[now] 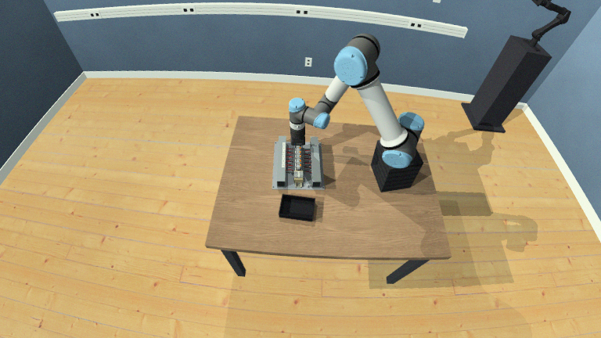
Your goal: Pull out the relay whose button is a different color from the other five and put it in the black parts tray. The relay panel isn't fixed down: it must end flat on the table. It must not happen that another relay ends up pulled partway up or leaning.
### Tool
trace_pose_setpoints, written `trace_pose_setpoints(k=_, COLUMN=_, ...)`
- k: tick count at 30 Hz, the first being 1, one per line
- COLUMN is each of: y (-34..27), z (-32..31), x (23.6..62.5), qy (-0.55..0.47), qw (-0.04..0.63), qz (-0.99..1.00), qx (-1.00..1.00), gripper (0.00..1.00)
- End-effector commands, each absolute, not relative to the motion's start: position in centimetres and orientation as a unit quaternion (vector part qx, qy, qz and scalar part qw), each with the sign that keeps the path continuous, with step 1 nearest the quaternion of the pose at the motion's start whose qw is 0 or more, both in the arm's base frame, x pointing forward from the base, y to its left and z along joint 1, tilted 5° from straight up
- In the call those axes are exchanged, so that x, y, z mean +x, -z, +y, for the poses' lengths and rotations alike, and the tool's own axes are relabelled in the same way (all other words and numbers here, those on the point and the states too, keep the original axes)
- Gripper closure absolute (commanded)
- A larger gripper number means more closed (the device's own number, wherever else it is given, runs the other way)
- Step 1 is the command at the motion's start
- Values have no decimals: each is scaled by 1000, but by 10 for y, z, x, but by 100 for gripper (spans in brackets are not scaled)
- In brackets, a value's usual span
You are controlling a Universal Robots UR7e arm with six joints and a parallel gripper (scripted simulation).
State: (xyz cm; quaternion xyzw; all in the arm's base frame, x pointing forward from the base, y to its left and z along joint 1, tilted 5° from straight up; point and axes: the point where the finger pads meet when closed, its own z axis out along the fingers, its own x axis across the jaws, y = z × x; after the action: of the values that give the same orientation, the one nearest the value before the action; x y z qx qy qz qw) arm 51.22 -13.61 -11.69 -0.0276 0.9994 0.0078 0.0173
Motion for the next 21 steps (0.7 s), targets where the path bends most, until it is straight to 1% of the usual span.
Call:
trace_pose_setpoints(k=1, y=116, z=-136, x=513, qy=-7, qw=14, qz=999, qx=-28, gripper=100)
trace_pose_setpoints(k=21, y=116, z=-136, x=514, qy=-7, qw=-4, qz=1000, qx=-28, gripper=100)
